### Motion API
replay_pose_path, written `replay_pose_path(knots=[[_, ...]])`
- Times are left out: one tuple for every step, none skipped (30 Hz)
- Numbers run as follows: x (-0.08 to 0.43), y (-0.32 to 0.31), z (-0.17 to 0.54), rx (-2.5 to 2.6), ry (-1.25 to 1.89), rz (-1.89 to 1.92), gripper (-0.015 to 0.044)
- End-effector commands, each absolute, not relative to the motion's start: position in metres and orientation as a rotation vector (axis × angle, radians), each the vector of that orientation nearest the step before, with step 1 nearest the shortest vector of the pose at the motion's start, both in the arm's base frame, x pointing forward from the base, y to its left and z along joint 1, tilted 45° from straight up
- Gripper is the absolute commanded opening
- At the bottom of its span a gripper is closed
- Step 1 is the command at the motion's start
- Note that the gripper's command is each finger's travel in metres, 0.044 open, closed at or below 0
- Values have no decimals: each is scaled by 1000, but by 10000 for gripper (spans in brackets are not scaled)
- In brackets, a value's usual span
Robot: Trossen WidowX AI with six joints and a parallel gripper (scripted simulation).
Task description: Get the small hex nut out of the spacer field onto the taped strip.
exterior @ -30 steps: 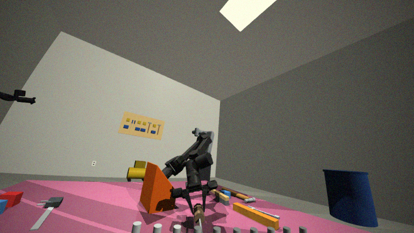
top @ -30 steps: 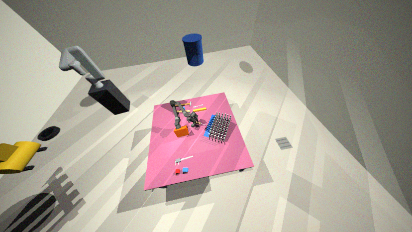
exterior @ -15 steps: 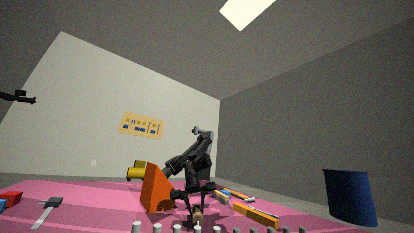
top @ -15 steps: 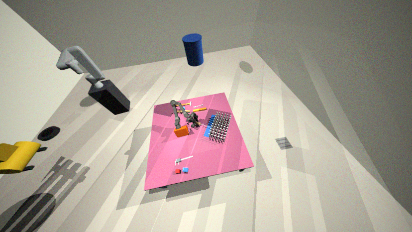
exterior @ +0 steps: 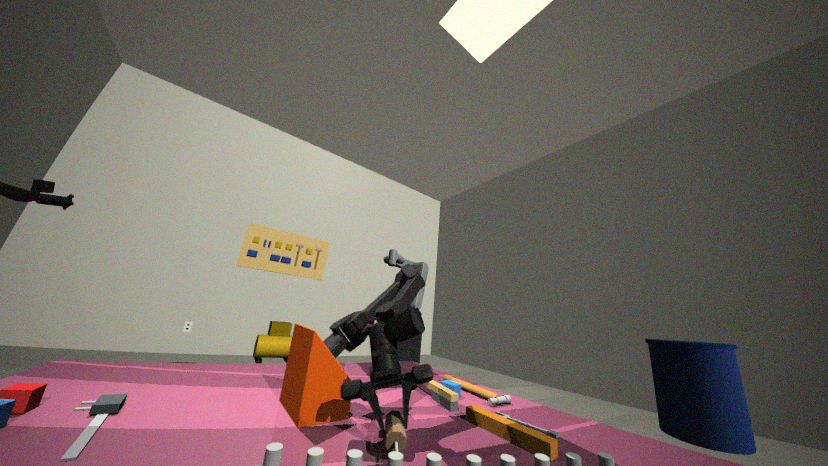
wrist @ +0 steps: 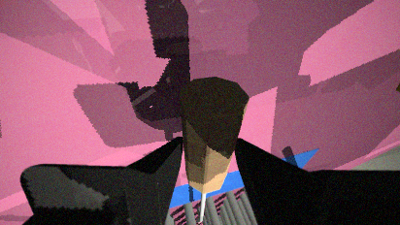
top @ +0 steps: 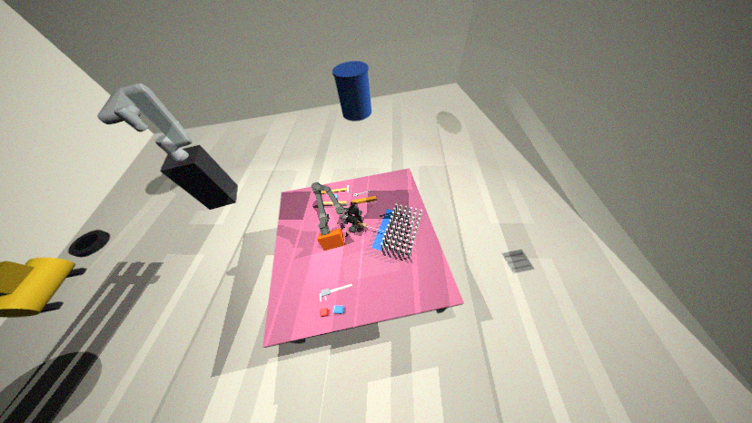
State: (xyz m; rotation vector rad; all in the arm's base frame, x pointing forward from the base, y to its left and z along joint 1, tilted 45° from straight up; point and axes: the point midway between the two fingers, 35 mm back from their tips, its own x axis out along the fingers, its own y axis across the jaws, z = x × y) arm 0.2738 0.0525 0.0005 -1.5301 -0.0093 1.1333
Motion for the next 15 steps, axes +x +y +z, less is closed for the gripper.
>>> replay_pose_path(knots=[[279, 50, 3, -1543, -17, 1123, 0], [280, 50, 3, -1543, -17, 1123, 0], [280, 50, 2, -1543, -17, 1123, 0], [281, 50, 2, -1544, -17, 1123, 0], [281, 50, 2, -1544, -19, 1122, 0], [281, 50, 2, -1545, -19, 1122, 0], [281, 50, 3, -1545, -19, 1122, 0], [281, 50, 3, -1545, -19, 1122, 0], [281, 50, 3, -1545, -19, 1122, 0], [281, 50, 3, -1545, -20, 1122, 0], [281, 50, 3, -1545, -20, 1122, 0], [282, 50, 3, -1545, -20, 1122, 0], [282, 49, 2, -1545, -20, 1122, 0], [282, 49, 2, -1545, -20, 1122, 0], [283, 49, 2, -1545, -20, 1122, 0]])
